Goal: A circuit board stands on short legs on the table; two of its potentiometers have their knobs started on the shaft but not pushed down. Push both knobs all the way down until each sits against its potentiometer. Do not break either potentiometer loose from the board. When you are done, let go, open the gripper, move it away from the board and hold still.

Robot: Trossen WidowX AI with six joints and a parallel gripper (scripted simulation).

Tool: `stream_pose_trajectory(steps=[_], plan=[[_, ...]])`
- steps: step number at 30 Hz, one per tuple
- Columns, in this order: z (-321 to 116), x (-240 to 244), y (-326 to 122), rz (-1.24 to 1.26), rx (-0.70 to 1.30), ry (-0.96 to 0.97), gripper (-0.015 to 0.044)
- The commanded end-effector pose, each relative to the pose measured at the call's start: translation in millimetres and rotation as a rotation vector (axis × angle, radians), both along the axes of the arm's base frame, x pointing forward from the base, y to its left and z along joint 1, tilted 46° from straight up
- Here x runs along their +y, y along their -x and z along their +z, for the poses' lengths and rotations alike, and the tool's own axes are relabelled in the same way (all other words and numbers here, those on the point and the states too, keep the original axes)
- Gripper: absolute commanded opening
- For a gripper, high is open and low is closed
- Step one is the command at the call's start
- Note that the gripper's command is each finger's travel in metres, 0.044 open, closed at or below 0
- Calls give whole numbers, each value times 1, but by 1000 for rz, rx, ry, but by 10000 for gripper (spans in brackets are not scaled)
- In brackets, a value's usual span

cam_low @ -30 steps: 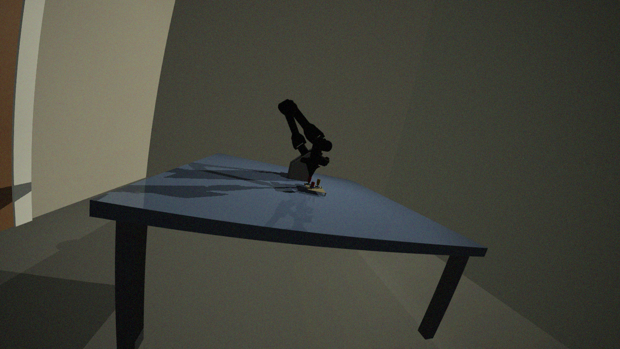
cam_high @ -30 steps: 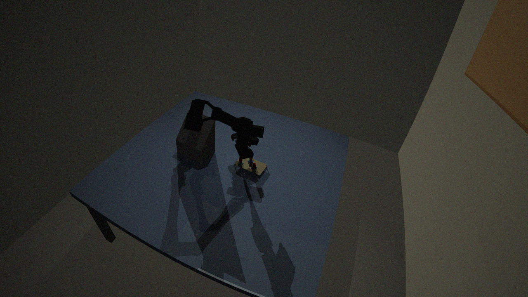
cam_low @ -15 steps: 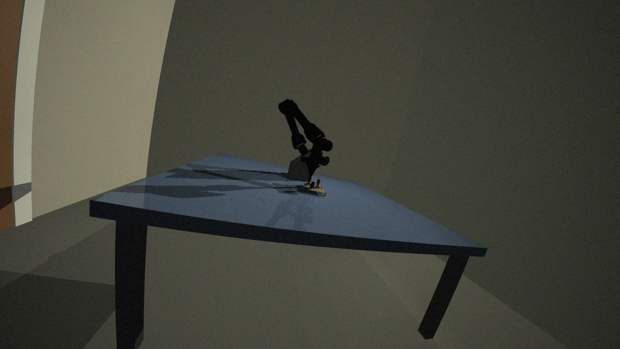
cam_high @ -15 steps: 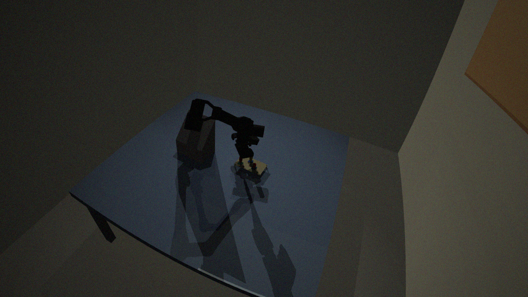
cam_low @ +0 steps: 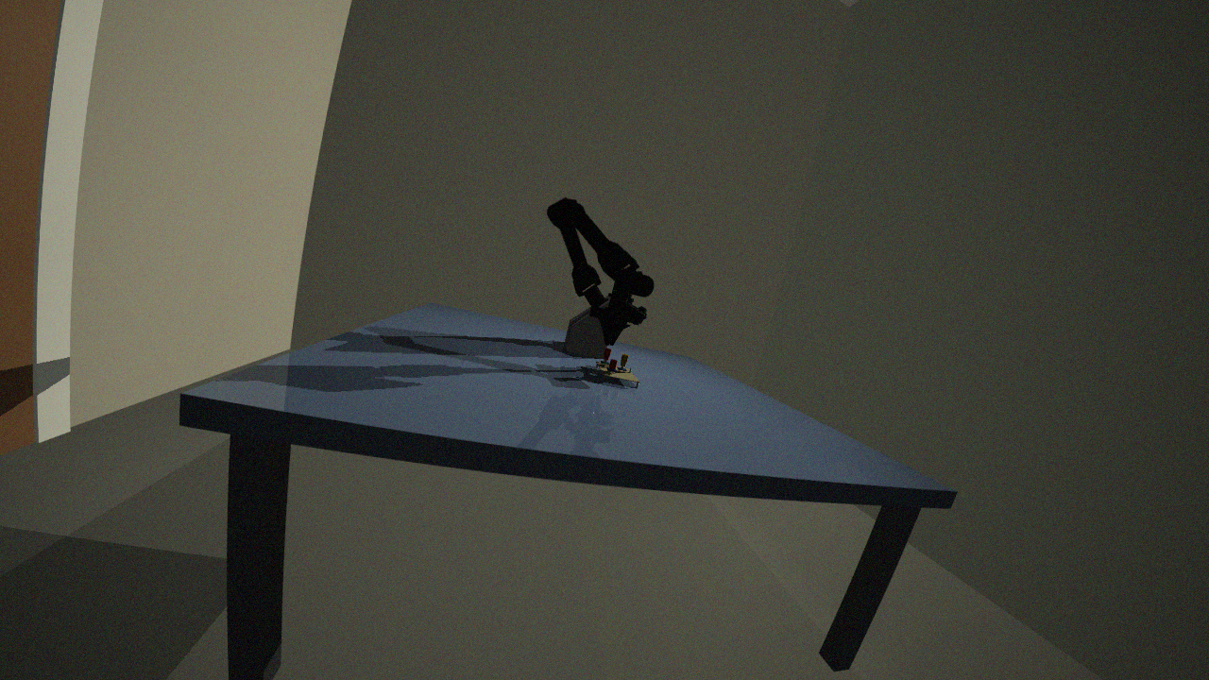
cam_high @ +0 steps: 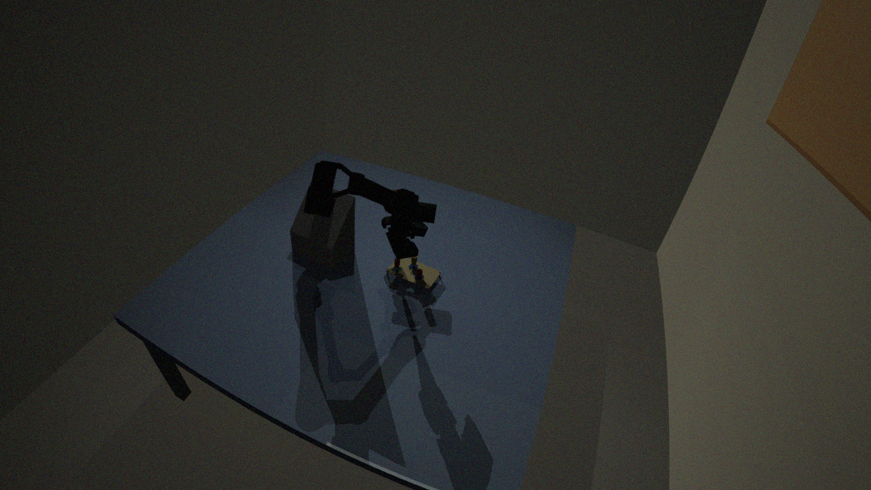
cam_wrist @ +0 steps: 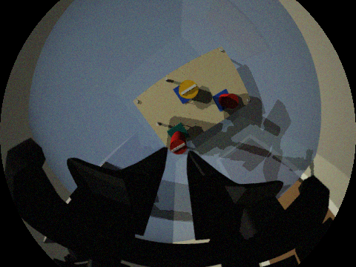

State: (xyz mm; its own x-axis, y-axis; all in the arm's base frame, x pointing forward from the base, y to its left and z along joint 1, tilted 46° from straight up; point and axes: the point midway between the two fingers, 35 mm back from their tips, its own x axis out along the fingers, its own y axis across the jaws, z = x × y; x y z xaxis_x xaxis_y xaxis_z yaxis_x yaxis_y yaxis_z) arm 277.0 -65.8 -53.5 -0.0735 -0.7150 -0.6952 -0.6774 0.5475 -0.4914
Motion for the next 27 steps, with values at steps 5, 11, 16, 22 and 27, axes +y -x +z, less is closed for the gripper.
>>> stream_pose_trajectory(steps=[5,11,16,22,27], plan=[[1,3,-5,34,-10,-4,131],[2,11,-14,-11,-107,-5,0],[1,16,-19,-136,-224,2,0],[0,21,-24,-287,-364,11,0],[-1,25,-28,-413,-480,22,0]])
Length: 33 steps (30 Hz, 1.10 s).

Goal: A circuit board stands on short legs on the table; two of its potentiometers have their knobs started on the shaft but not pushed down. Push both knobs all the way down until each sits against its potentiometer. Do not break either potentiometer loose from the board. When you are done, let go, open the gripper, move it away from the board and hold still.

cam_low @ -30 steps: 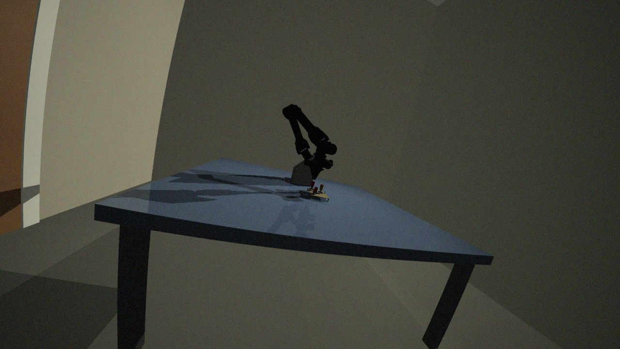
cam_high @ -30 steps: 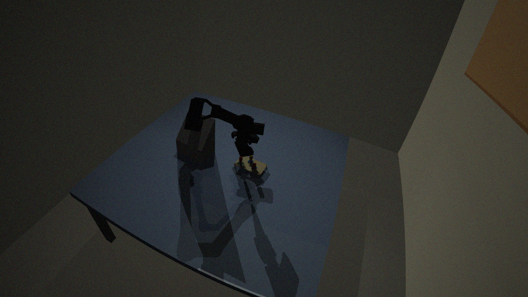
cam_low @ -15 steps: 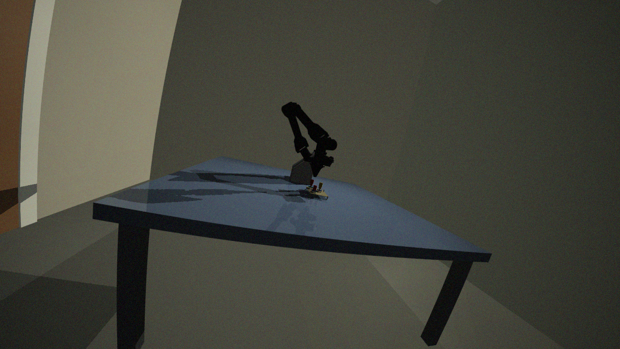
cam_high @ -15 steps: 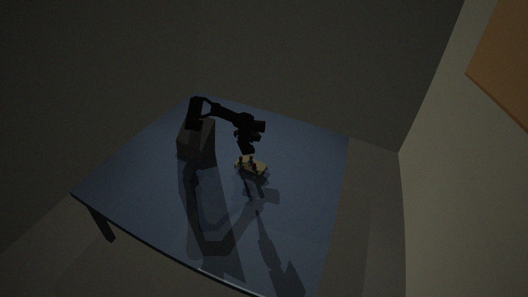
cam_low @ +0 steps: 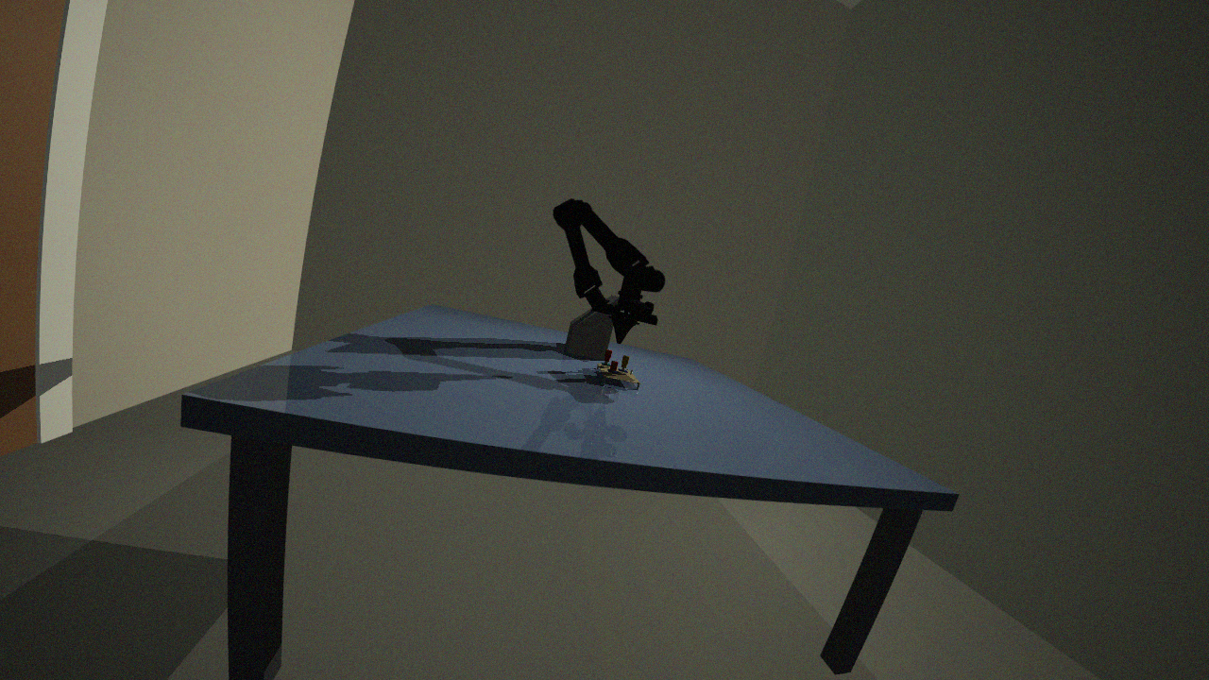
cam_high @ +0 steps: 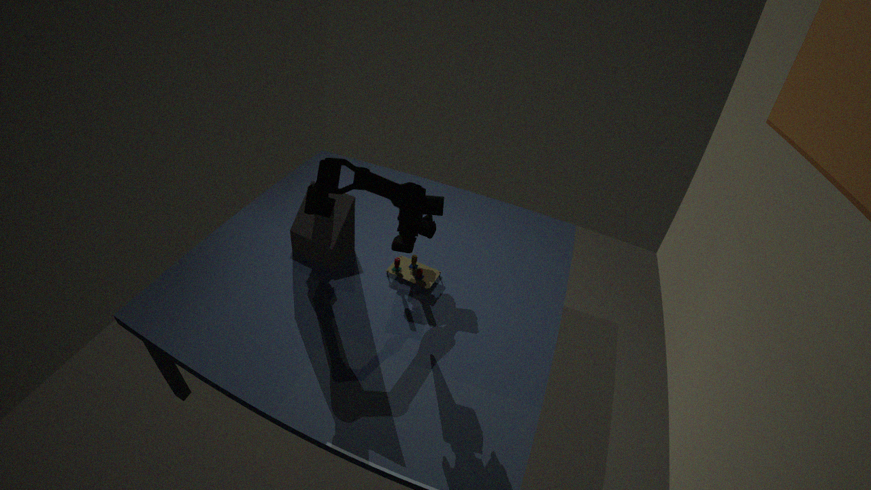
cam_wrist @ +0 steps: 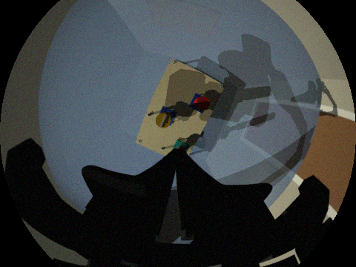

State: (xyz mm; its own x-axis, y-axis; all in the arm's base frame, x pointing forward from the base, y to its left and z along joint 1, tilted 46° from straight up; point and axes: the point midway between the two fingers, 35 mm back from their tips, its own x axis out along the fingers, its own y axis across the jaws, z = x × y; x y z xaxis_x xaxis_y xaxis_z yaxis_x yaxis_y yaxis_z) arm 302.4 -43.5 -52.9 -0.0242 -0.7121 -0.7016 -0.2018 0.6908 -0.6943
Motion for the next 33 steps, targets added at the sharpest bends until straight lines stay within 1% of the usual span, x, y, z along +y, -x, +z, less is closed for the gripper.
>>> stream_pose_trajectory(steps=[1,27,33], plan=[[-2,4,-4,-92,-83,-2,0],[-7,28,-22,-739,-689,46,0],[-9,27,-22,-755,-705,48,0]])
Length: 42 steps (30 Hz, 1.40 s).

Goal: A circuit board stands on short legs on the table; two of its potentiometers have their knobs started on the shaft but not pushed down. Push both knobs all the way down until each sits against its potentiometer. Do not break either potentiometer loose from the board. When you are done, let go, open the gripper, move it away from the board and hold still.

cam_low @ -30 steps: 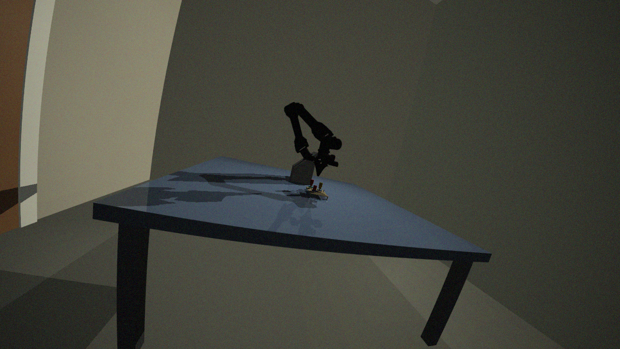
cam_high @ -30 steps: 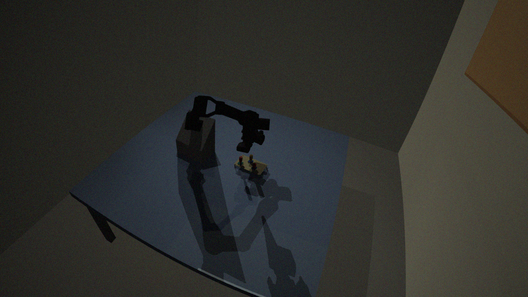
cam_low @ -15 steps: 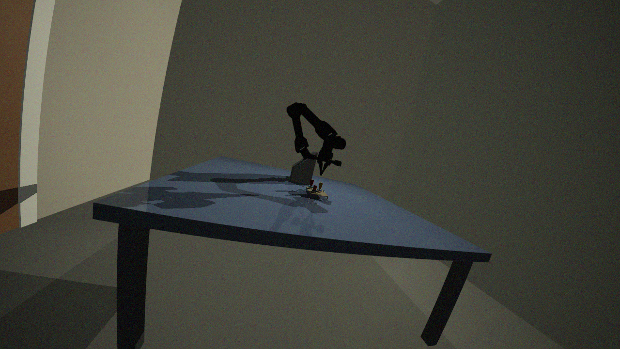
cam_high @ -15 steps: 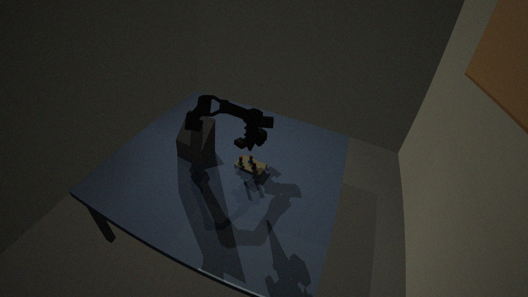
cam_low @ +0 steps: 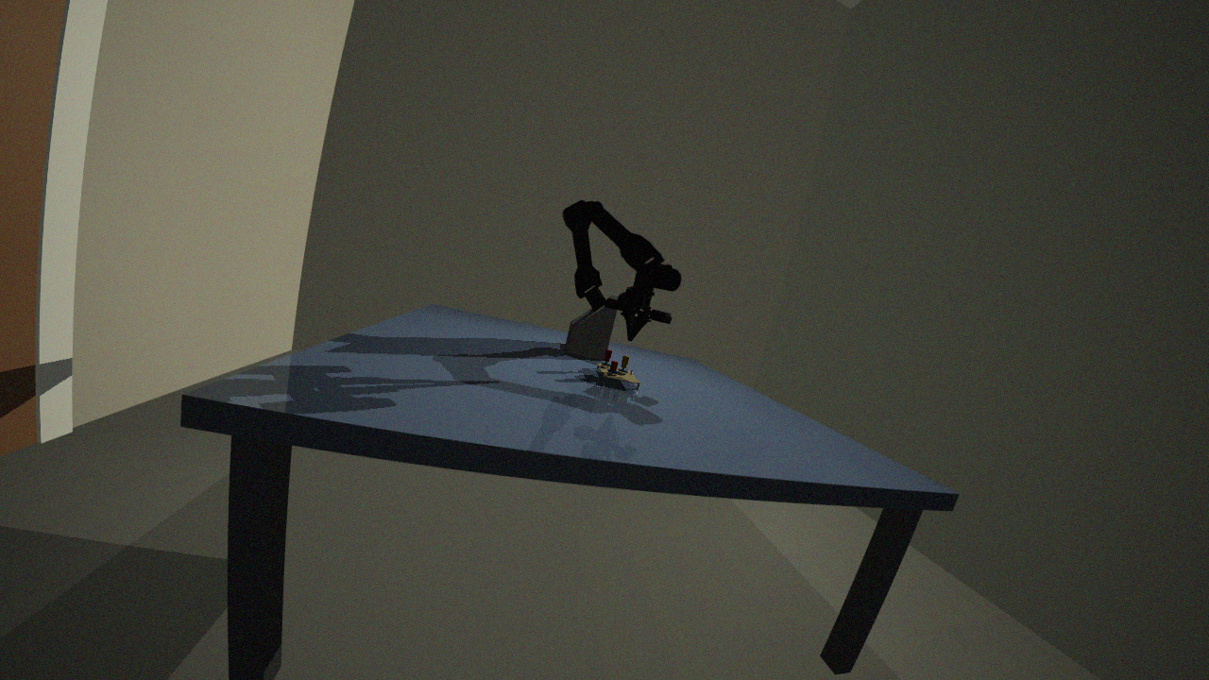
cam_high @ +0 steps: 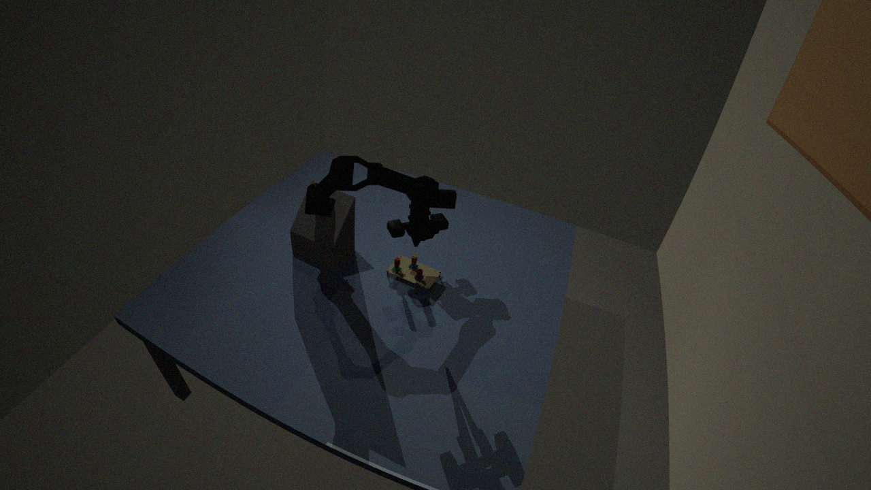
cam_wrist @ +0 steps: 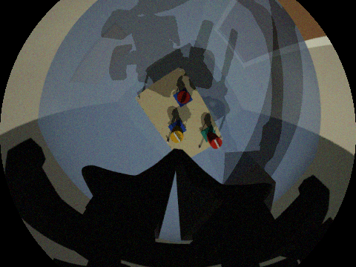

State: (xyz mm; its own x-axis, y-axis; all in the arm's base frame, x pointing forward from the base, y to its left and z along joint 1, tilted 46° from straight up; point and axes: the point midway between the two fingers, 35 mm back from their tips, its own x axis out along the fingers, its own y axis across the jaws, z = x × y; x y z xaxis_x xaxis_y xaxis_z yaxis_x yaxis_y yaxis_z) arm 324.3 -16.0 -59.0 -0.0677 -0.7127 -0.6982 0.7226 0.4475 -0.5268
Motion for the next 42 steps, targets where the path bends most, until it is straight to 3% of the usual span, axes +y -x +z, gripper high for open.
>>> stream_pose_trajectory(steps=[1,42], plan=[[-8,-6,0,-16,-12,-3,0],[-30,-29,3,-16,-12,-1,0]])
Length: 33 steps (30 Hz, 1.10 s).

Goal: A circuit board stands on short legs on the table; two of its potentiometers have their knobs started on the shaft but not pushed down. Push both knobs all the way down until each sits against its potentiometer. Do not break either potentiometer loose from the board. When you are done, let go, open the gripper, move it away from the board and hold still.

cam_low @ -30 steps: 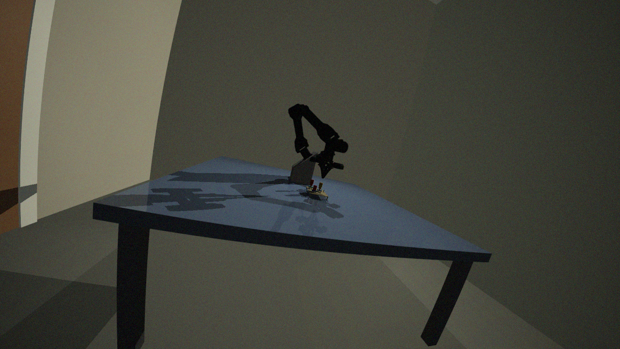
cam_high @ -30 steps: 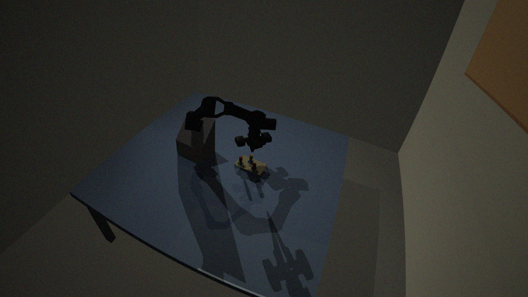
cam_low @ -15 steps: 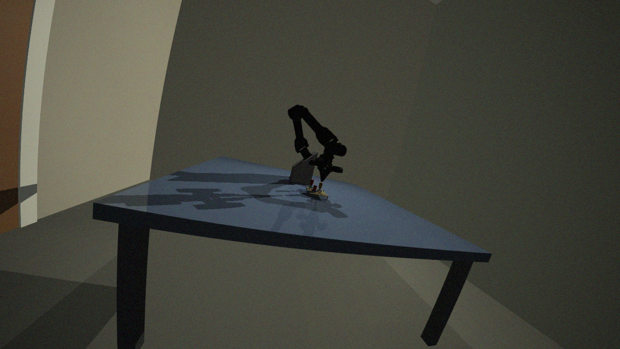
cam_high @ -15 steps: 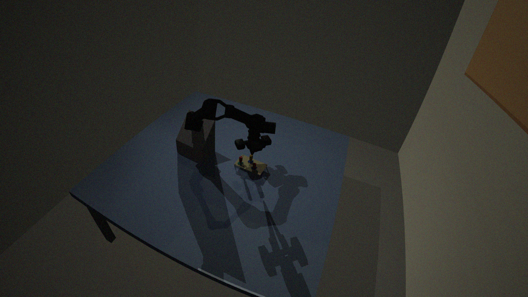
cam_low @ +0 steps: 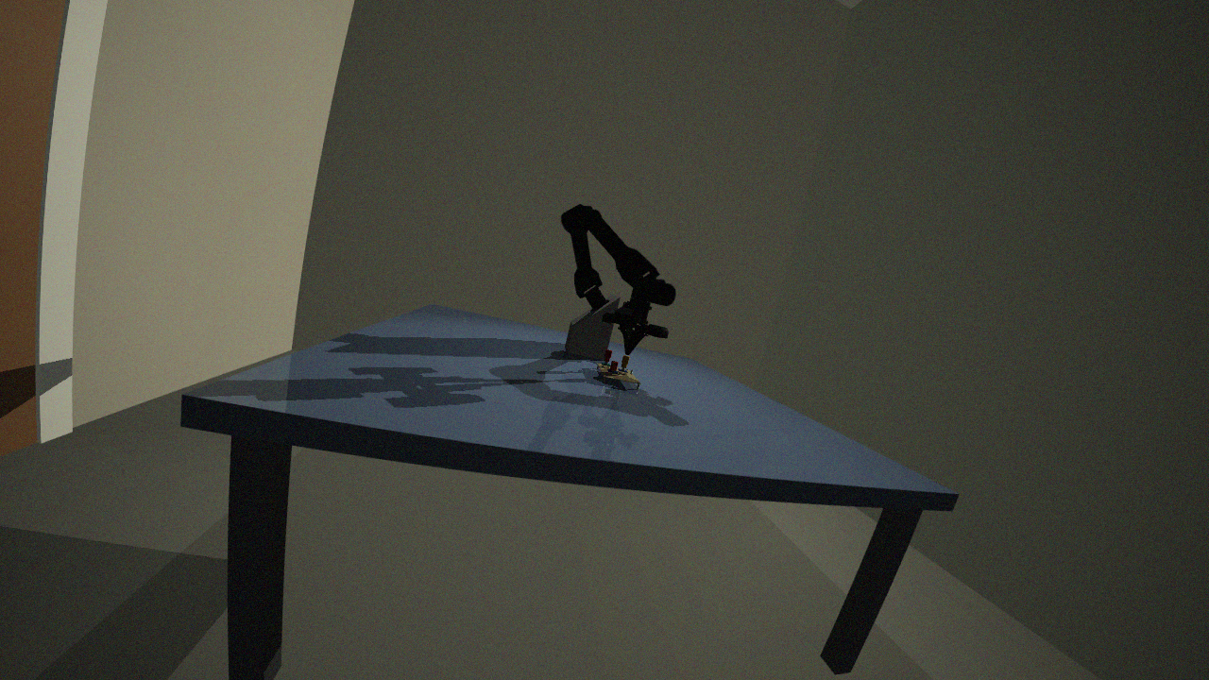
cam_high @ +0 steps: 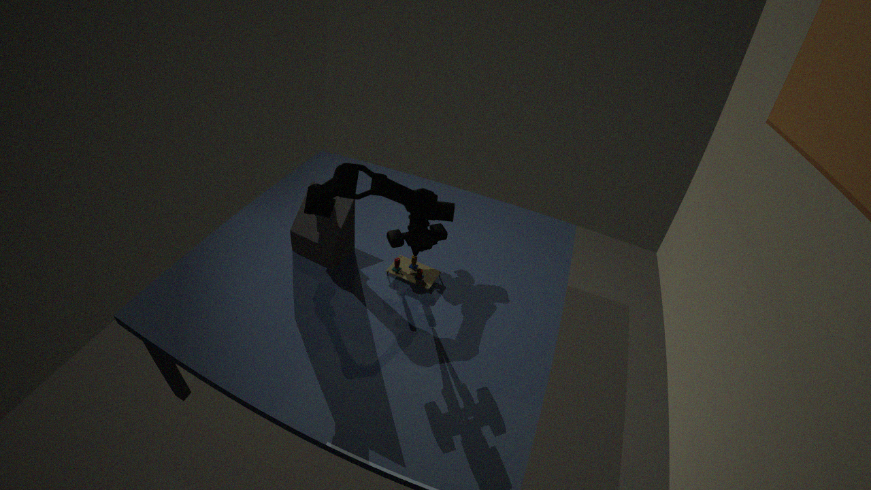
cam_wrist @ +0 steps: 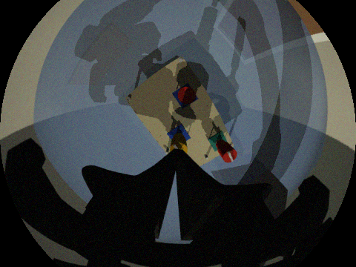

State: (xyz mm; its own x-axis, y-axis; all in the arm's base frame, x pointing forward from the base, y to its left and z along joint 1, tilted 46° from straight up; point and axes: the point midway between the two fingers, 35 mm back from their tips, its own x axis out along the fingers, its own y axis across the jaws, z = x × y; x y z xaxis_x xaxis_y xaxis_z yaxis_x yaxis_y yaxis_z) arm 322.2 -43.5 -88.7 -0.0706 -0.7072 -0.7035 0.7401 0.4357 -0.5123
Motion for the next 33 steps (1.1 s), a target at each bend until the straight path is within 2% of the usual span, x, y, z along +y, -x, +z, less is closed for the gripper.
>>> stream_pose_trajectory(steps=[1,33], plan=[[-1,-2,0,4,5,5,0],[-3,-4,1,4,5,5,0]])
